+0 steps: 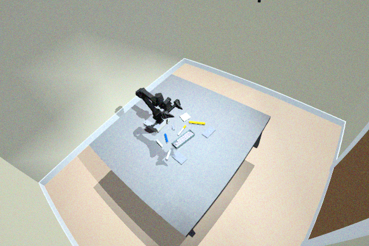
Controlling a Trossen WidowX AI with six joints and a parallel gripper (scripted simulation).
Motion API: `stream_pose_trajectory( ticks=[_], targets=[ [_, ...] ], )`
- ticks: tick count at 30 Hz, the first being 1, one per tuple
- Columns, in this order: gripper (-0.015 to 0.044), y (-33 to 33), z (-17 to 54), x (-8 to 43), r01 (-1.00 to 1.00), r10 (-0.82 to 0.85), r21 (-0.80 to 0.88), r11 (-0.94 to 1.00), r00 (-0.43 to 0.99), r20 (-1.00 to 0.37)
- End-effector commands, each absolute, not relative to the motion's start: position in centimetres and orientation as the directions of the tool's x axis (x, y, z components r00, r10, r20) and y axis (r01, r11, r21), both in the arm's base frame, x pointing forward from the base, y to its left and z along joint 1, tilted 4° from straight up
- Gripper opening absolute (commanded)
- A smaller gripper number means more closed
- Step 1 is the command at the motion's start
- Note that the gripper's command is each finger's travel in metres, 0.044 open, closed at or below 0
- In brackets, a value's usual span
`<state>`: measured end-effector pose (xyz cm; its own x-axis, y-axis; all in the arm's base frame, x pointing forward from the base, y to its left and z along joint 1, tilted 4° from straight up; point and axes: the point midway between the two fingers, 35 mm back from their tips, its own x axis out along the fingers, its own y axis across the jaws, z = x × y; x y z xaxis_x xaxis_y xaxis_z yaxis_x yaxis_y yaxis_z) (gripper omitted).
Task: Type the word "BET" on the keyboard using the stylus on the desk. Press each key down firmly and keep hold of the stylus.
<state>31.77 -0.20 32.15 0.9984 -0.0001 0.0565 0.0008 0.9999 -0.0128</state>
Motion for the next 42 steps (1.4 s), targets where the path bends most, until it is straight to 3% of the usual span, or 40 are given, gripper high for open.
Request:
stream_pose_trajectory(
  ticks=[1,8,17,25,36,42],
  targets=[
    [0.0414,-0.2,31.9,31.9,-0.001,0.001,-0.01,1.0,0.999,0.044],
    [0.023,1.9,22.6,36.6,-0.018,0.053,0.085,0.996,0.906,-0.419],
    [0.0,5.0,10.0,36.5,0.02,0.06,0.079,0.997,0.48,-0.875],
    [0.0,6.4,2.4,32.5,0.137,-0.008,-0.012,0.99,-0.025,-1.0],
    [0.0,6.2,2.3,32.4,0.139,-0.011,-0.016,0.99,-0.036,-0.999],
    [0.0,-0.2,2.4,31.5,0.139,-0.017,-0.022,0.99,-0.037,-0.999]
  ],
)
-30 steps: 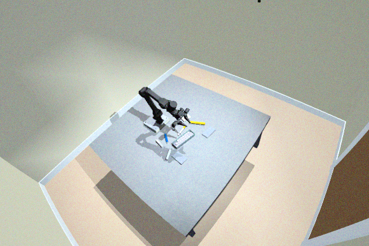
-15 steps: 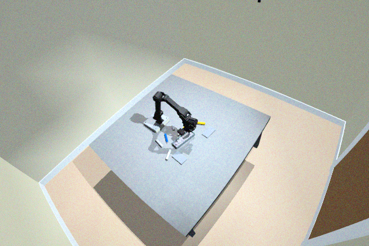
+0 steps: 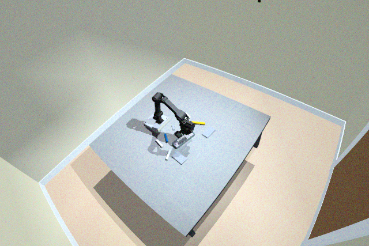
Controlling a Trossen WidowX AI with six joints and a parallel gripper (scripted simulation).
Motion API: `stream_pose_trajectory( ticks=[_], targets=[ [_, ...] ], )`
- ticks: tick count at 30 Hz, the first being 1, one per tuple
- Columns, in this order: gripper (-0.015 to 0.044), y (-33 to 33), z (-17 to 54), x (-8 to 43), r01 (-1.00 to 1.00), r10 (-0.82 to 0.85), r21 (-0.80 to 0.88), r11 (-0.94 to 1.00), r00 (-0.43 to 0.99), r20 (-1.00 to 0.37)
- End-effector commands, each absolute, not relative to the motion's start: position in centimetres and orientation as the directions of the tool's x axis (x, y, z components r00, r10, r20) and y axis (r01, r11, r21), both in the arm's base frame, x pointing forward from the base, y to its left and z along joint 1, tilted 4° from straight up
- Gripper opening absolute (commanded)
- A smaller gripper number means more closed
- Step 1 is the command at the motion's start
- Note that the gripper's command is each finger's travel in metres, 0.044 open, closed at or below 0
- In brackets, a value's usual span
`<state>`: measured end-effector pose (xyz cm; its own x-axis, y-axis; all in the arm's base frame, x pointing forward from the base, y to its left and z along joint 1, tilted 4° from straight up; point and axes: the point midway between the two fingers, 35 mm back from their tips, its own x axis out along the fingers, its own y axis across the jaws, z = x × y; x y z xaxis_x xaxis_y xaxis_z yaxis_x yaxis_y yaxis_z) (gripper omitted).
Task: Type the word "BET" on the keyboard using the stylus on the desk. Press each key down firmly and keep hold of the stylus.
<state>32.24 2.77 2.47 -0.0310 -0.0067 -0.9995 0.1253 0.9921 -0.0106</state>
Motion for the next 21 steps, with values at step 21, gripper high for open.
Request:
stream_pose_trajectory(
  ticks=[21],
  targets=[
    [0.0,-7.2,2.5,30.5,0.139,-0.024,-0.029,0.99,-0.038,-0.999]
  ],
)
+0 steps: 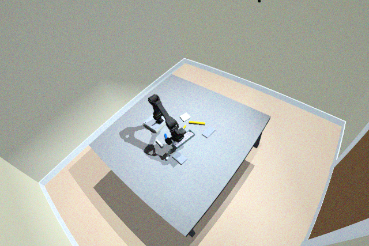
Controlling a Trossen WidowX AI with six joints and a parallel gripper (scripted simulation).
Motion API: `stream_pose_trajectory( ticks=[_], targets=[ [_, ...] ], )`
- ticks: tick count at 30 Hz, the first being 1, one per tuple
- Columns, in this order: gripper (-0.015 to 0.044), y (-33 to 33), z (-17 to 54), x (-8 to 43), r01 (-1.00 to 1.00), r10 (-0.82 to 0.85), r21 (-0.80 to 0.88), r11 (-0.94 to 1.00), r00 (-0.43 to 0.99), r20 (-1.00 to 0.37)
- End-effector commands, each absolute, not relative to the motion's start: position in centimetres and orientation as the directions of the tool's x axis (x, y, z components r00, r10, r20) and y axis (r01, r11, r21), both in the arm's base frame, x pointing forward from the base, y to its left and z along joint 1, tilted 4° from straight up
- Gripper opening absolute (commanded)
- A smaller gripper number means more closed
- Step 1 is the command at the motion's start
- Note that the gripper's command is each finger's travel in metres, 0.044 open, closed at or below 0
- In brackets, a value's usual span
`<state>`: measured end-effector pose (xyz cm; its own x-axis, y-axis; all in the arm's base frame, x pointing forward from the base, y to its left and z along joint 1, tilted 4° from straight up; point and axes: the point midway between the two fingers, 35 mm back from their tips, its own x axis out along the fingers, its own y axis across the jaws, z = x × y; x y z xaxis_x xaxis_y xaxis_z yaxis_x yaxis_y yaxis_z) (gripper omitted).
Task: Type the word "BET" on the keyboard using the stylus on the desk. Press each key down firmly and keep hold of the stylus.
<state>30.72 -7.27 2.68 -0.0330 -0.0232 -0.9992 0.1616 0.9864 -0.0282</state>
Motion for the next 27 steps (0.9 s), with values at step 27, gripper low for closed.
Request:
stream_pose_trajectory(
  ticks=[27],
  targets=[
    [0.0,2.1,2.4,28.8,0.139,-0.015,-0.02,0.99,-0.039,-0.999]
  ],
)
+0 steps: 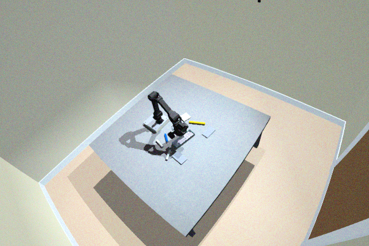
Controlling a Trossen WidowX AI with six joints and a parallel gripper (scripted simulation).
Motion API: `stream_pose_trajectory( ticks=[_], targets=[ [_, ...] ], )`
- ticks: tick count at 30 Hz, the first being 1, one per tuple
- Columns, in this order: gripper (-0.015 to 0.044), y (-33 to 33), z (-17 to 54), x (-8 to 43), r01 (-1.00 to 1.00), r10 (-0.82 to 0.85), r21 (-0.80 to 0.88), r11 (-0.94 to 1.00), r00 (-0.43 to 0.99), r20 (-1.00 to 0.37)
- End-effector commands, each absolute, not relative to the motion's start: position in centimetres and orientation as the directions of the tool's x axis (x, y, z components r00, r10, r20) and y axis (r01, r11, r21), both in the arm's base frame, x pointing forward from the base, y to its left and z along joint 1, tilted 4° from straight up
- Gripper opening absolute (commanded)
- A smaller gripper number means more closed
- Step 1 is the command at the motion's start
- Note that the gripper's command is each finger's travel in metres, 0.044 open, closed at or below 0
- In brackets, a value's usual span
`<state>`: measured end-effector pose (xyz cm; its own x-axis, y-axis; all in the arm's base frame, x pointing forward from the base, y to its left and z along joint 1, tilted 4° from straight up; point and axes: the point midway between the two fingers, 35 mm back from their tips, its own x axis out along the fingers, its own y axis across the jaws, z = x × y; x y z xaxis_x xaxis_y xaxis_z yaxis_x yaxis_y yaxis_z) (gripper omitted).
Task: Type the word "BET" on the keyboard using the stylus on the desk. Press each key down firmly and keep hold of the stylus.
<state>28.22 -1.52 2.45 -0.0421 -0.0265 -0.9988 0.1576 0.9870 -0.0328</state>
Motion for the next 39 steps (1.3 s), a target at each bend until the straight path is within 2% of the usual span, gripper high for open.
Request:
stream_pose_trajectory(
  ticks=[1,12,18,28,32,36,39],
  targets=[
    [0.0,3.2,2.4,28.8,0.139,-0.014,-0.019,0.99,-0.039,-0.999],
    [0.0,4.1,2.4,28.8,0.139,-0.013,-0.018,0.99,-0.04,-0.999],
    [0.0,4.1,8.1,29.1,0.139,-0.013,-0.018,0.99,-0.039,-0.999],
    [0.0,4.1,8.1,29.3,0.136,-0.014,-0.017,0.991,-0.027,-1.0],
    [0.0105,4.1,8.1,29.3,0.136,-0.014,-0.017,0.991,-0.027,-1.0],
    [0.0,4.1,8.1,29.3,0.136,-0.014,-0.017,0.991,-0.027,-1.0],
    [0.0,4.1,8.1,29.3,0.136,-0.014,-0.017,0.991,-0.027,-1.0]
  ],
)
